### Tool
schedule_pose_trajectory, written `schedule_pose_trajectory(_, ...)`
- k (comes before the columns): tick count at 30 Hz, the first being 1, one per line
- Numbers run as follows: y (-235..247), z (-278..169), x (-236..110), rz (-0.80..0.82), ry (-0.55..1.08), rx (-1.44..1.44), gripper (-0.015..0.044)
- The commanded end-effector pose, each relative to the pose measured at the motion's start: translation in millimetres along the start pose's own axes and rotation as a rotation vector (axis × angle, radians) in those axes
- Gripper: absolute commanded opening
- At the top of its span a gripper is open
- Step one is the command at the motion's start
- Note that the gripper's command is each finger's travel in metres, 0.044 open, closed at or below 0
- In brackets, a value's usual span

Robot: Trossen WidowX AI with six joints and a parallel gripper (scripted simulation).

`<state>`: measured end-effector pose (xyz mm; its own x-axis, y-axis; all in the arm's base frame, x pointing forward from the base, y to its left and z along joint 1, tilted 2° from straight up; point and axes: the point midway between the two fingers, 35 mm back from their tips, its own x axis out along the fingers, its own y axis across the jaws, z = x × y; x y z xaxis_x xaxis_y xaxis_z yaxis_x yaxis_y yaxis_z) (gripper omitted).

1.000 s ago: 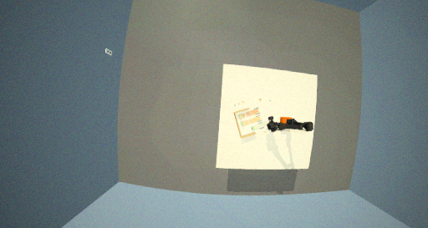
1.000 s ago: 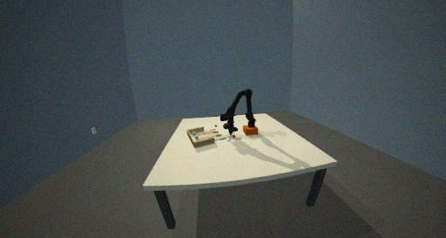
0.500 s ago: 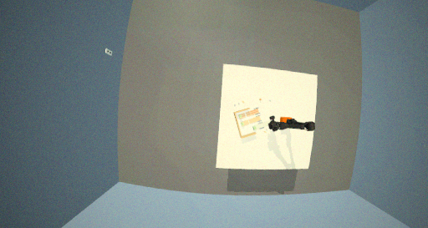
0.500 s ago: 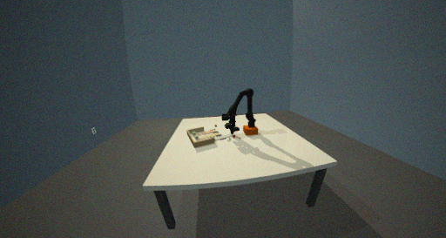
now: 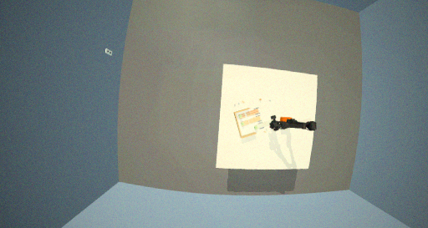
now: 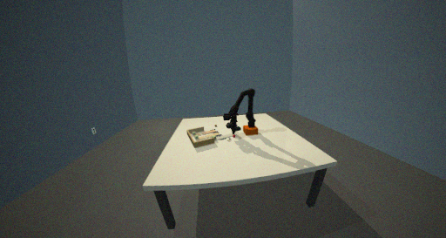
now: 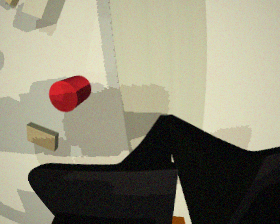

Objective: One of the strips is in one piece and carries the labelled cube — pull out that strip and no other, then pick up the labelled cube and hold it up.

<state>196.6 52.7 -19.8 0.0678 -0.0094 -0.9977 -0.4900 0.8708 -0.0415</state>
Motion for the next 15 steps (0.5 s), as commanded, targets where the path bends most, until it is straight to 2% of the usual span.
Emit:
schedule_pose_trajectory(1,2.1,-17.3,4.1,0.007,0.035,-0.003,0.0000)
schedule_pose_trajectory(15,2.2,-30.5,3.7,0.007,0.036,-0.003,0.0000)
